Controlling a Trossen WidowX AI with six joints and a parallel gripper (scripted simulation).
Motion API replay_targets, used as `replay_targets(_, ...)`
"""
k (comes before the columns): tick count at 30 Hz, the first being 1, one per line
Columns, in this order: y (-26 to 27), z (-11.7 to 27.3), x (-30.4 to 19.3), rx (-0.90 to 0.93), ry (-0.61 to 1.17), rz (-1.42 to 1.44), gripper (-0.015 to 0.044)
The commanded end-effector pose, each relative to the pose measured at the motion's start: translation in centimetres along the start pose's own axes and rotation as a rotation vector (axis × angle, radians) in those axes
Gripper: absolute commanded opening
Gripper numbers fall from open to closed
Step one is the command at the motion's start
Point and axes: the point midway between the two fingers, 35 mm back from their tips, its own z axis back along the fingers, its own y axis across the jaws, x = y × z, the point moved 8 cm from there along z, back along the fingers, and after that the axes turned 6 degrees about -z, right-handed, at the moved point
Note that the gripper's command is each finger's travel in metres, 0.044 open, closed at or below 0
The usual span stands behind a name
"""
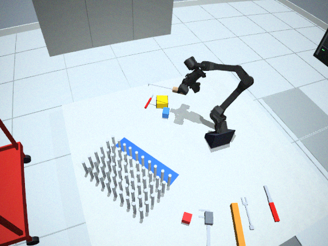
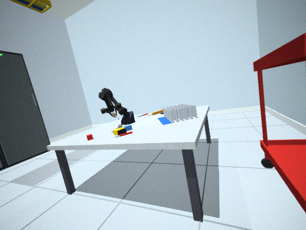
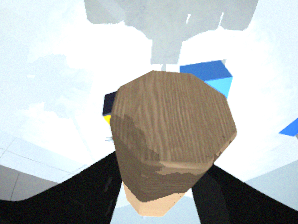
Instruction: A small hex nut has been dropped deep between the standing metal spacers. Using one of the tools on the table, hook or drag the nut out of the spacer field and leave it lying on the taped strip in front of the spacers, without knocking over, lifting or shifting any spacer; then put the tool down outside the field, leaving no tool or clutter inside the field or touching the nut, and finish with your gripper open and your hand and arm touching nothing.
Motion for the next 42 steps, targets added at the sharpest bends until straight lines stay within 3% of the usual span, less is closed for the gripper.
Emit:
replay_targets(1,-1.2,-1.0,-0.2,-0.056,-0.029,0.053,0.0)
replay_targets(22,-8.2,-3.6,-0.5,-0.291,-0.124,0.329,0.0)
replay_targets(42,-16.0,-3.1,0.6,-0.459,-0.162,0.663,0.0)
